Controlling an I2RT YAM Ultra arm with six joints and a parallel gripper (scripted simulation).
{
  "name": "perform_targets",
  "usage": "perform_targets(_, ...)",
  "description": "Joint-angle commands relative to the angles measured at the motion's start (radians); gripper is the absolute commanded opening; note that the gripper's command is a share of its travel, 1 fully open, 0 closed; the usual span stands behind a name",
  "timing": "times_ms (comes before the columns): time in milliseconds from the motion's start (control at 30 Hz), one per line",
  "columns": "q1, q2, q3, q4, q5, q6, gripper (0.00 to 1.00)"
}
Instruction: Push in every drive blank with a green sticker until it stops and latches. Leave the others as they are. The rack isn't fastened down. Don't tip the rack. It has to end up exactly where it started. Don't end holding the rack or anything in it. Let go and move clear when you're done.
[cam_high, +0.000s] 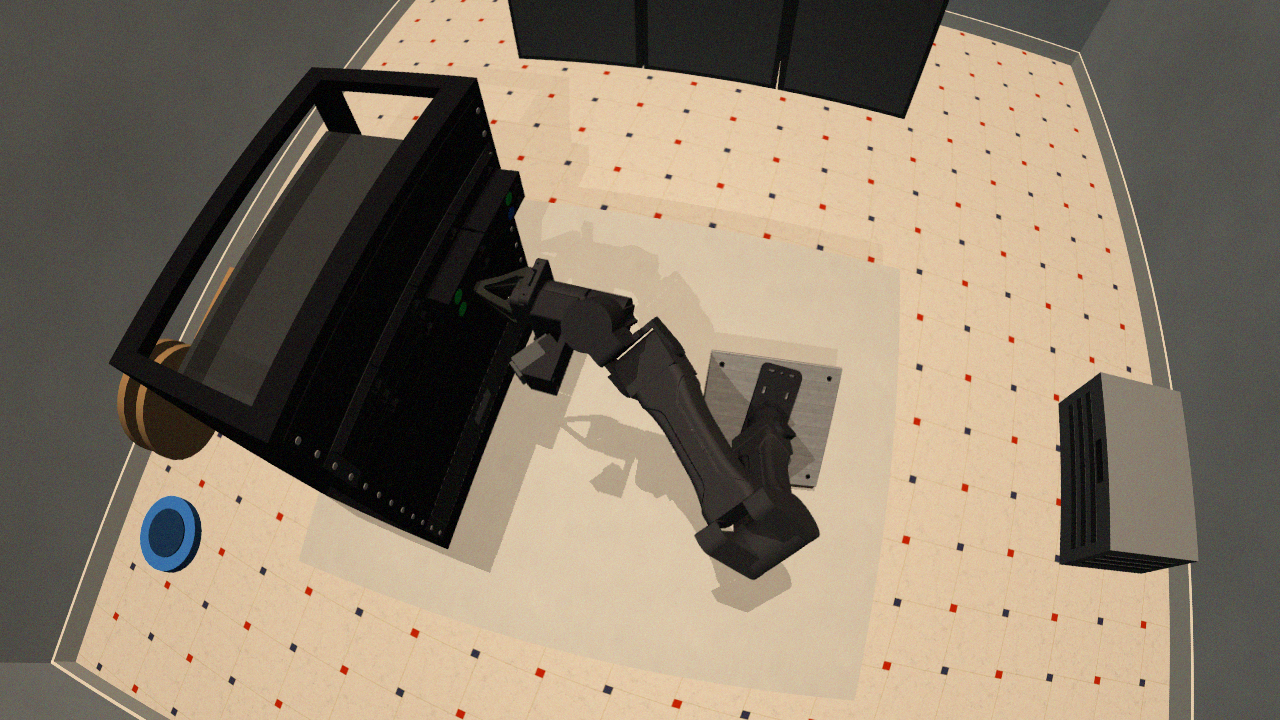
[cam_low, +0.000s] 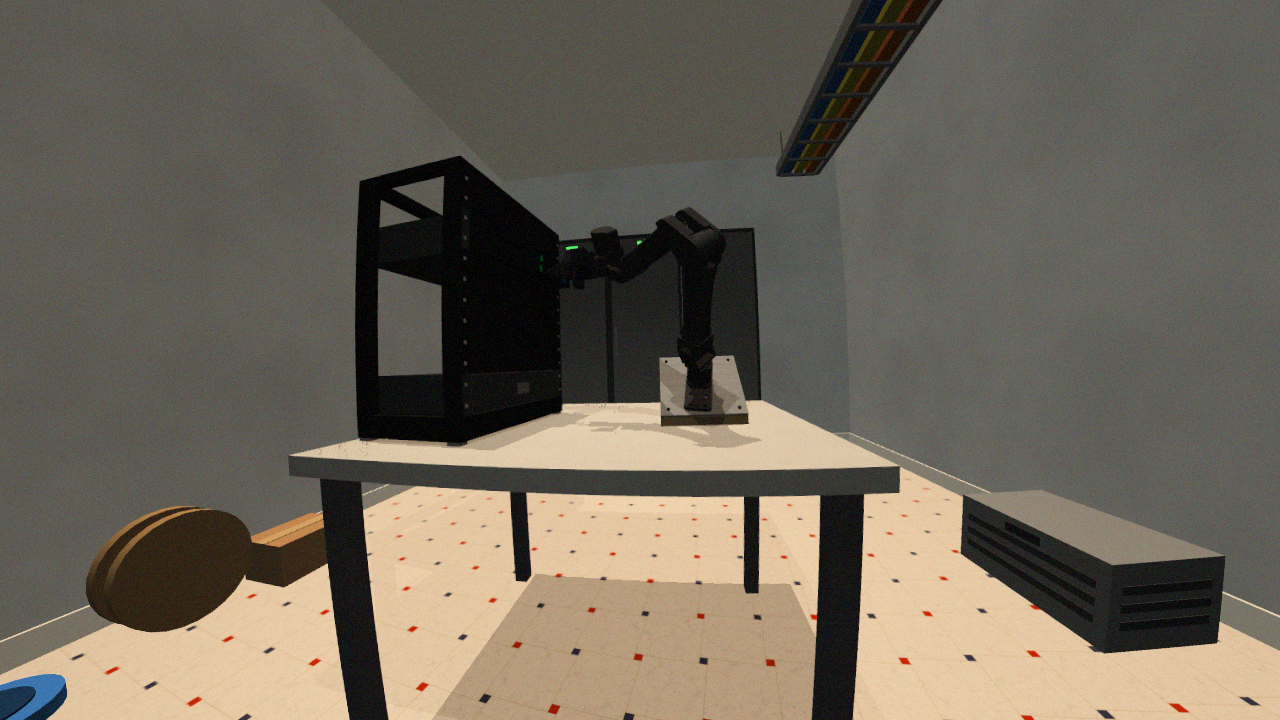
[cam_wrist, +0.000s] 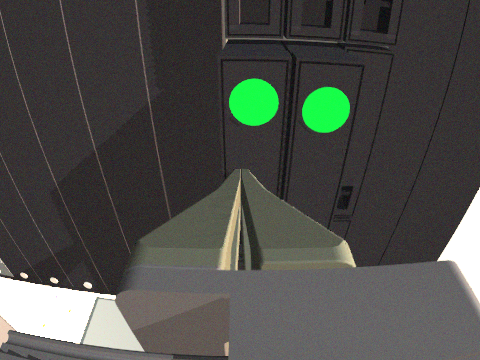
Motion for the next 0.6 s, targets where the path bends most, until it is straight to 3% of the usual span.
perform_targets(0,-0.013,0.01,0.045,-0.011,0.027,0.015,0.0)
perform_targets(567,0.014,0.044,0.089,-0.003,0.038,0.017,0.0)
